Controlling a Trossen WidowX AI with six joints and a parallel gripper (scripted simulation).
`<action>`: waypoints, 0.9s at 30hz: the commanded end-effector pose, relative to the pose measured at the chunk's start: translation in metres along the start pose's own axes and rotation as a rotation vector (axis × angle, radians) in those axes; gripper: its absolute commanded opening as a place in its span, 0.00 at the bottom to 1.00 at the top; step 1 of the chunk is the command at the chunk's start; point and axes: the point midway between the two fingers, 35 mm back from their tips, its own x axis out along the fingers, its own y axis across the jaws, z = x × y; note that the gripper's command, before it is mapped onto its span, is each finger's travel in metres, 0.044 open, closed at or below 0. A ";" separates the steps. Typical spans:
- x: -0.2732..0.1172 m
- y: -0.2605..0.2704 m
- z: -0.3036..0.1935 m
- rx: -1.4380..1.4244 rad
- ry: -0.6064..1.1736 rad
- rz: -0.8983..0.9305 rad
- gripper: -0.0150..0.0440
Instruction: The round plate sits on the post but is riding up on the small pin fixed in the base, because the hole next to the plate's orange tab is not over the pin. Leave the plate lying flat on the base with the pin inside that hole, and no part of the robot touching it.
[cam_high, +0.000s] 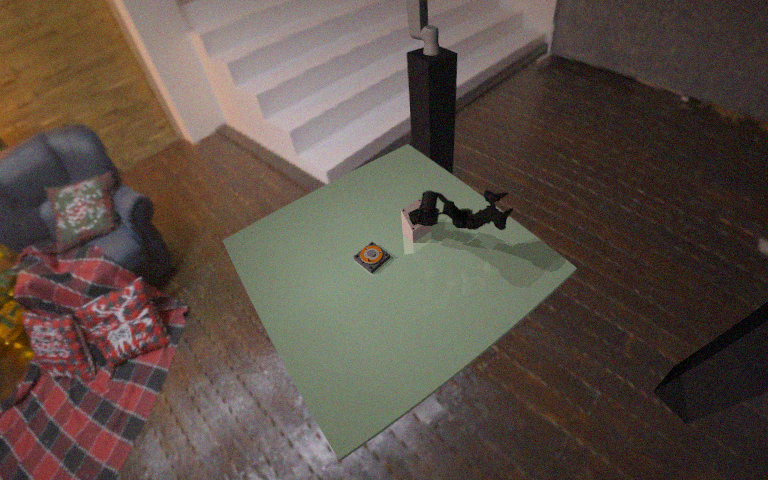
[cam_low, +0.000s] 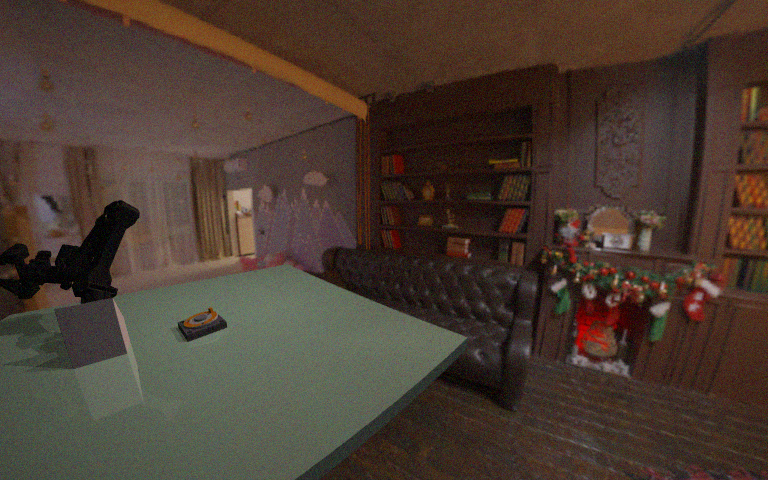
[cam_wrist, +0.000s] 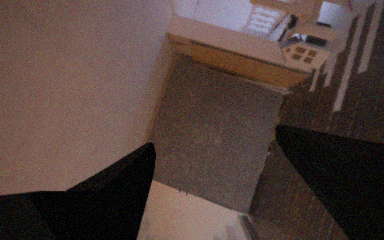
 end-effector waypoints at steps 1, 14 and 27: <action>-0.001 -0.002 0.002 -0.004 -0.005 -0.008 0.89; -0.072 -0.122 0.090 -0.203 -0.087 -0.526 0.31; -0.202 -0.179 0.166 -0.319 -0.094 -1.025 0.25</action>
